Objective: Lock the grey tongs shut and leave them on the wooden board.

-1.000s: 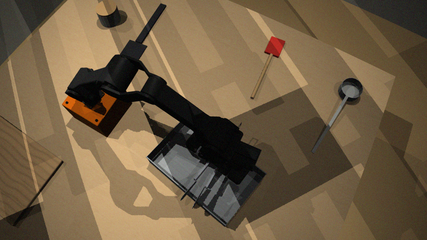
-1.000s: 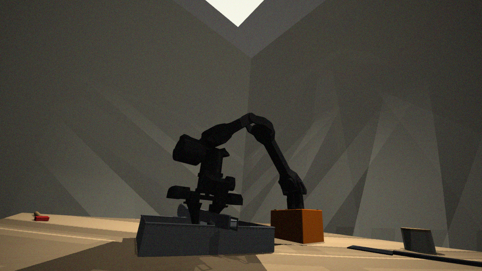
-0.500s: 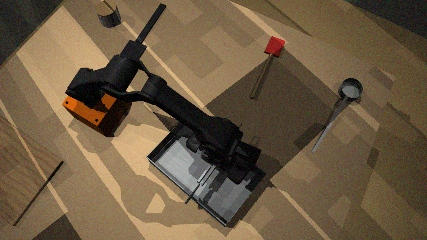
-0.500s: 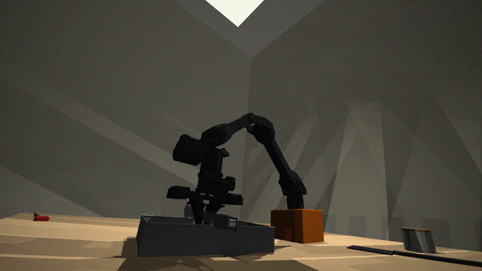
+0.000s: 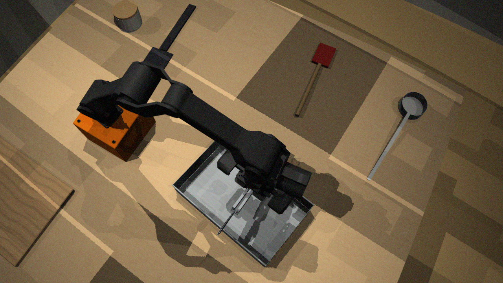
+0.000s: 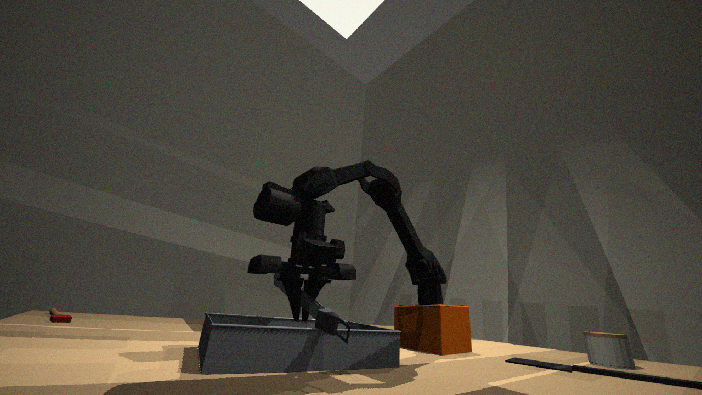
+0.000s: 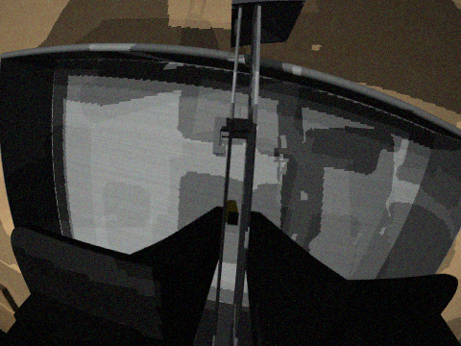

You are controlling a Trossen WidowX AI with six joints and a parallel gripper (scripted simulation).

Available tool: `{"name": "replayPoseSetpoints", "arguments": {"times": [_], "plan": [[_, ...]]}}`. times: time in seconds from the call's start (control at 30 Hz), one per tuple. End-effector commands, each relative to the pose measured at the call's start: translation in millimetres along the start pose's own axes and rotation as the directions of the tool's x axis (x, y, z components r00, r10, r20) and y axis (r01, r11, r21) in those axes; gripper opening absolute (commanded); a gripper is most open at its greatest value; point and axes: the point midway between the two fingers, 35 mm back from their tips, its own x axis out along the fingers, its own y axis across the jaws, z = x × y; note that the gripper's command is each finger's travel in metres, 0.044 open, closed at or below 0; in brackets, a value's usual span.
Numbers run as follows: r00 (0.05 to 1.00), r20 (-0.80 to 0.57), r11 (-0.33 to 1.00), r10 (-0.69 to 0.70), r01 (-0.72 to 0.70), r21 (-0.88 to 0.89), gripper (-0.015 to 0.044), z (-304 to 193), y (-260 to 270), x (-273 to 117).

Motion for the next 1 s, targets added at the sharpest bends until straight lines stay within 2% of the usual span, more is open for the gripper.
{"name": "replayPoseSetpoints", "arguments": {"times": [0.0, 0.53, 0.97], "plan": [[0.999, 0.007, 0.999, -0.039, 0.039, 0.002, -0.015, 0.7, -2.0, -61.4], [0.999, 0.008, 0.999, -0.035, 0.035, 0.002, -0.015, -2.7, -1.9, -62.2], [0.999, 0.01, 0.992, -0.036, 0.035, 0.122, -0.015, -86.0, -4.2, -62.2]]}}
